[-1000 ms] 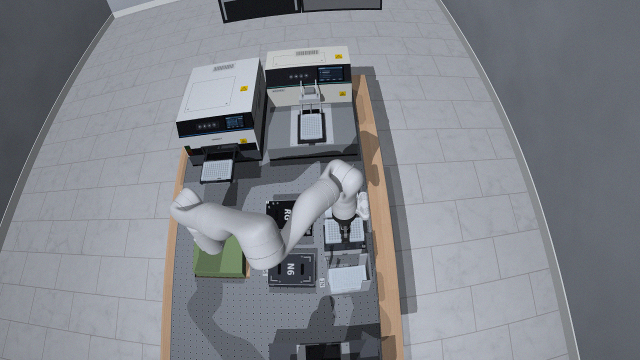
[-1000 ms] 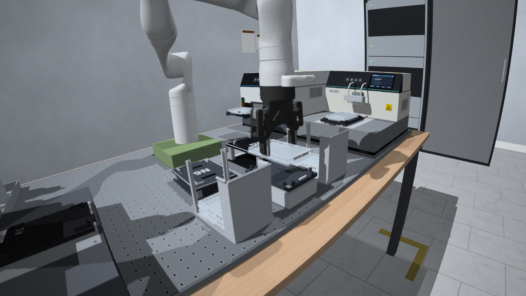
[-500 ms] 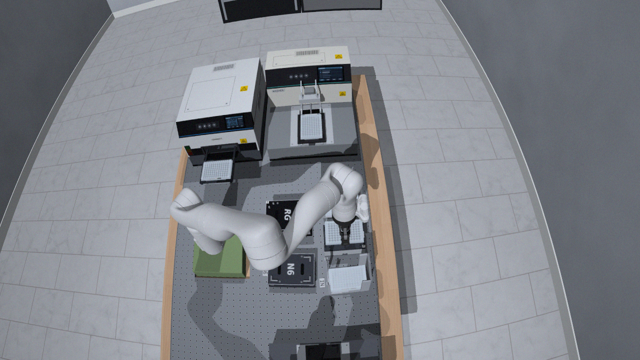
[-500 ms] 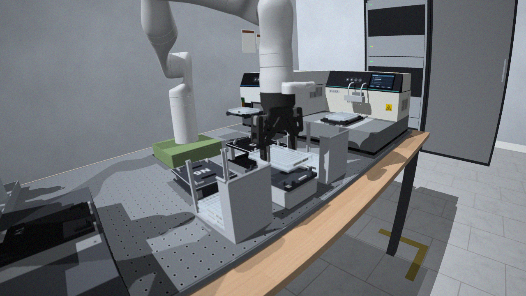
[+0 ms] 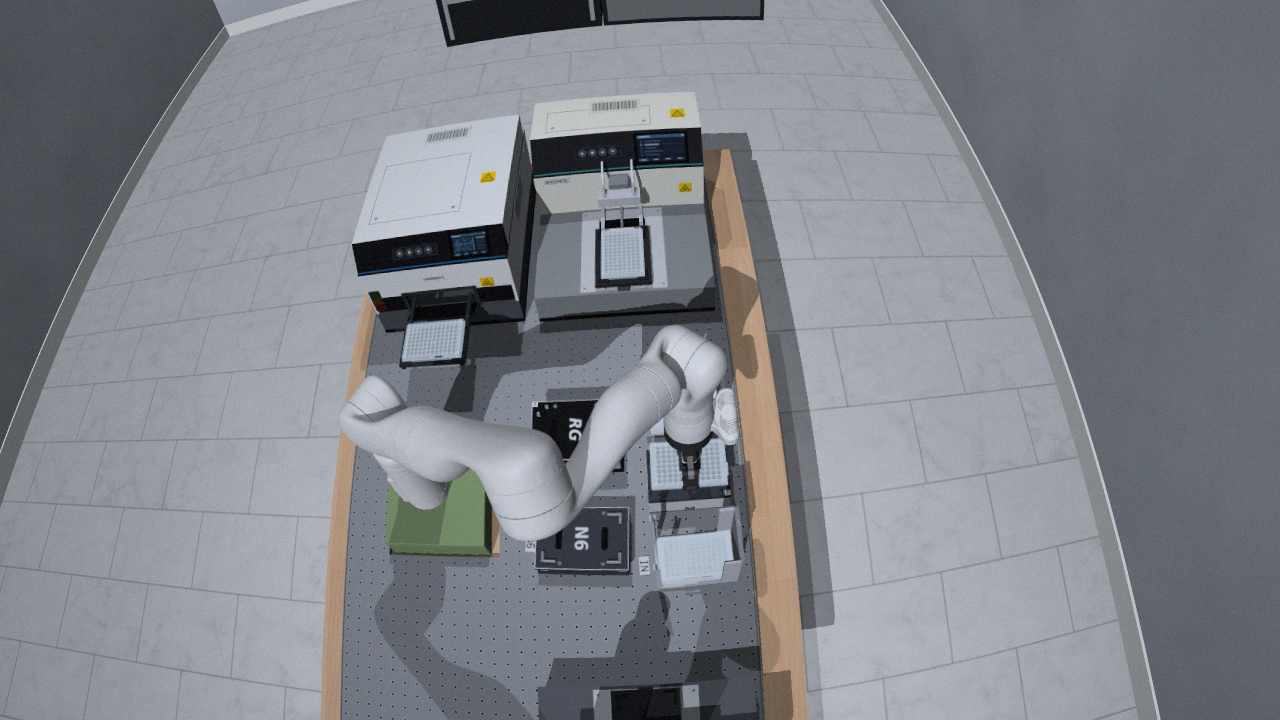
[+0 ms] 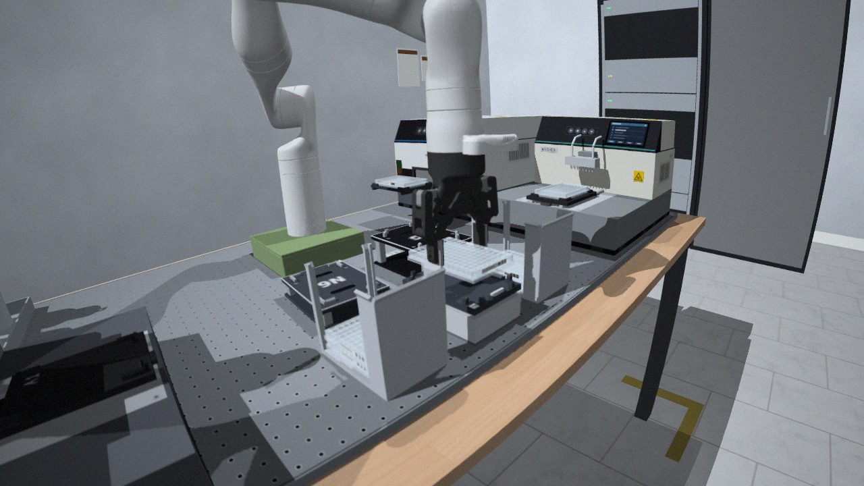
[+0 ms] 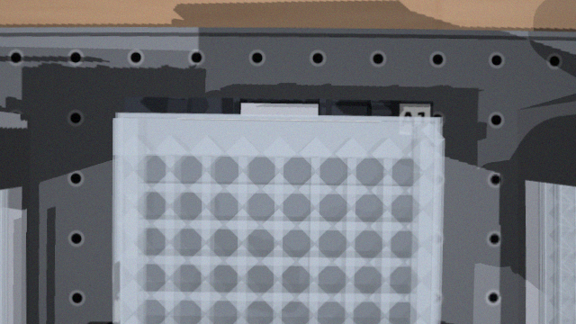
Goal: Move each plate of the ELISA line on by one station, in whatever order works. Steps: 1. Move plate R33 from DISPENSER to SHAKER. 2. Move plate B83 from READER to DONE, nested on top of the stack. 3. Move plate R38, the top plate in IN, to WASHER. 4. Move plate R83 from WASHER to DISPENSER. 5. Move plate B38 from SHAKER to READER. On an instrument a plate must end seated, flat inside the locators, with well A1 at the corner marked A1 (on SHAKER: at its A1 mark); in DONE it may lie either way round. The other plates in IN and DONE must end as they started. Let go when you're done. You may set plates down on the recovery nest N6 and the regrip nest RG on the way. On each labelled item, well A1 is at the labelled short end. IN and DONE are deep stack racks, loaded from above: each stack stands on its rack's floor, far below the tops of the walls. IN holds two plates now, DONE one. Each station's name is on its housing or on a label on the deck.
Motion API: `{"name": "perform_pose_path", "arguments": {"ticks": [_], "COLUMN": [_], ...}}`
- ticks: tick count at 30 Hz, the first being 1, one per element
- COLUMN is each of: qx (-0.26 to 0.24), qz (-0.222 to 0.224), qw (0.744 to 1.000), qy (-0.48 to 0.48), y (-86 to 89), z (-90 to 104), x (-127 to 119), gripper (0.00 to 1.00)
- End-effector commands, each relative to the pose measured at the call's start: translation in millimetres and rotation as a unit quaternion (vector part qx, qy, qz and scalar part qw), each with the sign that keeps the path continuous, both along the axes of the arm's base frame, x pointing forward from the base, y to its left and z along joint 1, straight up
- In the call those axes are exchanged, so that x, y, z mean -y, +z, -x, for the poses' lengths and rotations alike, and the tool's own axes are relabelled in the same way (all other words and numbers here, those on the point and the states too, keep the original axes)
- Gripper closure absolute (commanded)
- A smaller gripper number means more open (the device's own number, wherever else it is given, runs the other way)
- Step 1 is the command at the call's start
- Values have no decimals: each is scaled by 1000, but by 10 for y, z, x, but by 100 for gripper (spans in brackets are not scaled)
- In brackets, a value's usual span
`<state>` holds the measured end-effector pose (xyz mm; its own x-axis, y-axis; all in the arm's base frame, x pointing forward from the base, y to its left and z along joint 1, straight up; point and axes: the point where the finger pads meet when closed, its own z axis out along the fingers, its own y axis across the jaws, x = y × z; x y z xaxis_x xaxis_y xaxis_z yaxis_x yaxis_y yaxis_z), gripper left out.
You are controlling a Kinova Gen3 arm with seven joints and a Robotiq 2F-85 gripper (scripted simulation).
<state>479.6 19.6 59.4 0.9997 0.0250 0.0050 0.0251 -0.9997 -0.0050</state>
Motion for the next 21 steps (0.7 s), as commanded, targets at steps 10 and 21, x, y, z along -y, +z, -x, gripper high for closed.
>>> {"name": "perform_pose_path", "arguments": {"ticks": [10,21], "qx": [2,1], "qz": [0,-1], "qw": [1000,1000], "qy": [-1,-3], "y": [-159,-194], "z": [-4,0], "x": [-16,-17], "gripper": [6,6]}}
